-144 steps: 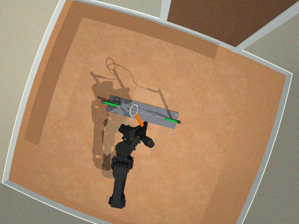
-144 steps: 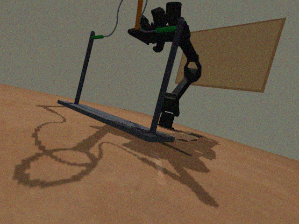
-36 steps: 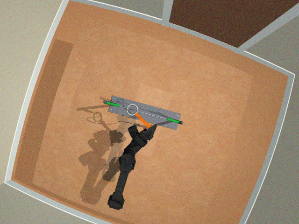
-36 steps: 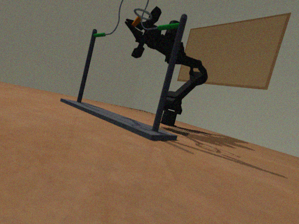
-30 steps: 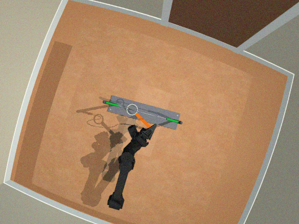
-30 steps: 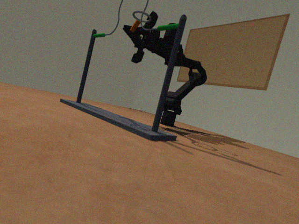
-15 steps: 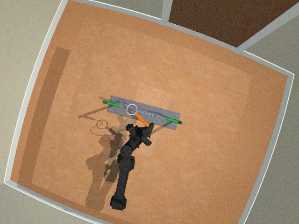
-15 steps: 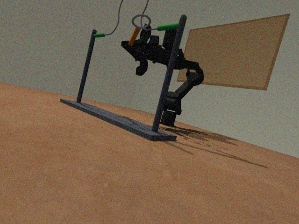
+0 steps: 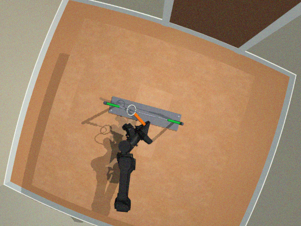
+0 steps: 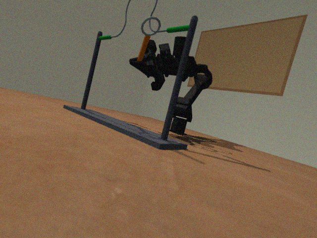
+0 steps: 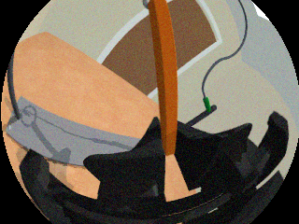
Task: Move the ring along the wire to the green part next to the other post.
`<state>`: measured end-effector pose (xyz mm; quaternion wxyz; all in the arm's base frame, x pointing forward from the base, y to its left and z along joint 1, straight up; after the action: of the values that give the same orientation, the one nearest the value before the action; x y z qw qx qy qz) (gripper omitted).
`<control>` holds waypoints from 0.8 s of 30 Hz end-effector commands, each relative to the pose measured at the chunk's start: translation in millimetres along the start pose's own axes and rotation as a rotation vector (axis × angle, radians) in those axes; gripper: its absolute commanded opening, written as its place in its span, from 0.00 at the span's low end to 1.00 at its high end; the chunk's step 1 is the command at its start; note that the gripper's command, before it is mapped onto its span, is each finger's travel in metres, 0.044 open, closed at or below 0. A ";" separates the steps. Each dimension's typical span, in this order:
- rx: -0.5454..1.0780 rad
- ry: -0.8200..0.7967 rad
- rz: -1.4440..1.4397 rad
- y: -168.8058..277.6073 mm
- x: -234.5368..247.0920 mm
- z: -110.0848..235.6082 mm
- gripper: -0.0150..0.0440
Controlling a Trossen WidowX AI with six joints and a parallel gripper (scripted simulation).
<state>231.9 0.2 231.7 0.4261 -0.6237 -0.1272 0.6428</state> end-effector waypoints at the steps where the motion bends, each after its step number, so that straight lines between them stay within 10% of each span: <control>1: -0.023 -0.054 -0.095 4.2 15.6 -3.6 0.00; 24: 0.062 -0.274 -0.561 -13.7 82.9 18.1 0.00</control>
<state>232.5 64.7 186.2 0.5699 -0.4756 -0.3127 0.5927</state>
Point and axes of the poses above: the point midway between the two fingers, 35 mm back from their tips, its own z axis back along the fingers, its own x axis across the jaws, y = z × x, the point moved 5 cm from there along z, back along the fingers, and after that the axes turned 7 degrees about -z, right-handed, at the moved point
